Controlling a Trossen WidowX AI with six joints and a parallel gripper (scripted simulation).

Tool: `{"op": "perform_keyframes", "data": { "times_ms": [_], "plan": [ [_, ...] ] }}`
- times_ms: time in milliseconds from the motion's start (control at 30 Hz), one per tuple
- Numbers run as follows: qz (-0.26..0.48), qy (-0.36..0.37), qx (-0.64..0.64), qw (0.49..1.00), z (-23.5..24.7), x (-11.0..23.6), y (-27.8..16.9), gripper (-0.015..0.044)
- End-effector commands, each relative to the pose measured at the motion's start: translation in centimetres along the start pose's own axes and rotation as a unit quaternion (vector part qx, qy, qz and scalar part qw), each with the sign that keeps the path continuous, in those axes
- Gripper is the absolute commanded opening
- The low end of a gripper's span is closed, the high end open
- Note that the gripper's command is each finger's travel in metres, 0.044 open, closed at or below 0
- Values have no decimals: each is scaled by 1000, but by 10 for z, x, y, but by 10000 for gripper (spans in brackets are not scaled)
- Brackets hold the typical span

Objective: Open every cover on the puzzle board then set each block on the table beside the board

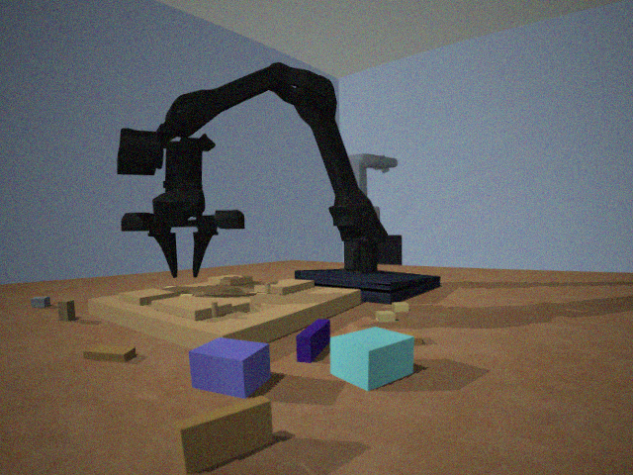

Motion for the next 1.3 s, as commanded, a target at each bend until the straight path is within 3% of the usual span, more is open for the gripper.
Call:
{"op": "perform_keyframes", "data": {
  "times_ms": [0,1267],
  "plan": [
    [-1,1,1,1000,0,0,0,144],
    [-1,1,1,1000,0,-23,0,144]
  ]
}}
Point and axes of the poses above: the point midway between the two fingers, 35 mm back from their tips, its own x axis back along the fingers, its own z axis across the jaws, y = z × x, the point moved 9 cm from there along x, back along the fingers, and after that the axes turned 13 degrees about -x, right-handed, at the moved point
